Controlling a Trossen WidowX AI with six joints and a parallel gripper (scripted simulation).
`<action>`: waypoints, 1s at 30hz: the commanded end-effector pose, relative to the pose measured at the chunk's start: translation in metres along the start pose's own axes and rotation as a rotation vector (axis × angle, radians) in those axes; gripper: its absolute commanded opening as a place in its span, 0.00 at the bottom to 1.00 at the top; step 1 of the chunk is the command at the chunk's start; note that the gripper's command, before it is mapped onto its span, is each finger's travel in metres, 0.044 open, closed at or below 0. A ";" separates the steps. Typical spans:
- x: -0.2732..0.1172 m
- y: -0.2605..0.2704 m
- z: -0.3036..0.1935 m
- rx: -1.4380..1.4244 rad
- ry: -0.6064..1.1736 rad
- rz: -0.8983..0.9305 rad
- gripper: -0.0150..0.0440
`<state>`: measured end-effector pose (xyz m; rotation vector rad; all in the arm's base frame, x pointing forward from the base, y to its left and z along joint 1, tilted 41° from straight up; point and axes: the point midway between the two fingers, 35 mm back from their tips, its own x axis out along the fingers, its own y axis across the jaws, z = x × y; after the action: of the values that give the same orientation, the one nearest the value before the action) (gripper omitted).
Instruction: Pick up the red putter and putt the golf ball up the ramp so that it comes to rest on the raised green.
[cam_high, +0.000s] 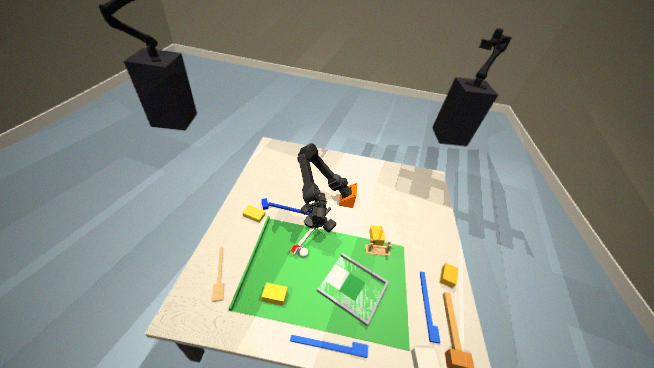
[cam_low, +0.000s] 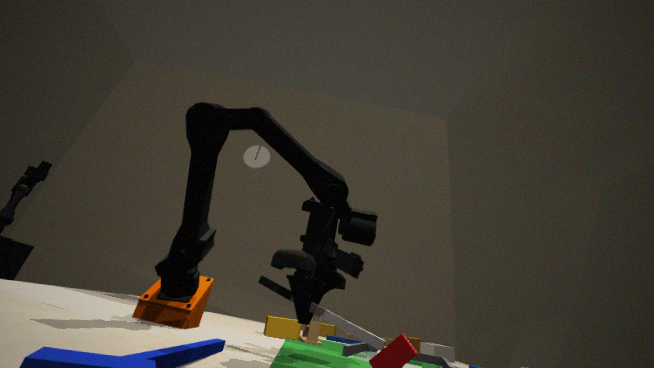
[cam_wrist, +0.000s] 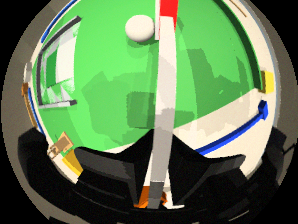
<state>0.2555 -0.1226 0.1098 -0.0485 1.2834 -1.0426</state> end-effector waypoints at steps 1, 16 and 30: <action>-0.002 0.050 -0.009 -0.009 -0.004 0.005 0.25; -0.039 0.071 -0.014 -0.009 -0.006 0.004 0.25; -0.053 0.069 -0.015 -0.016 -0.006 -0.001 0.25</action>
<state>0.2891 -0.0415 0.1061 -0.0609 1.2868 -1.0358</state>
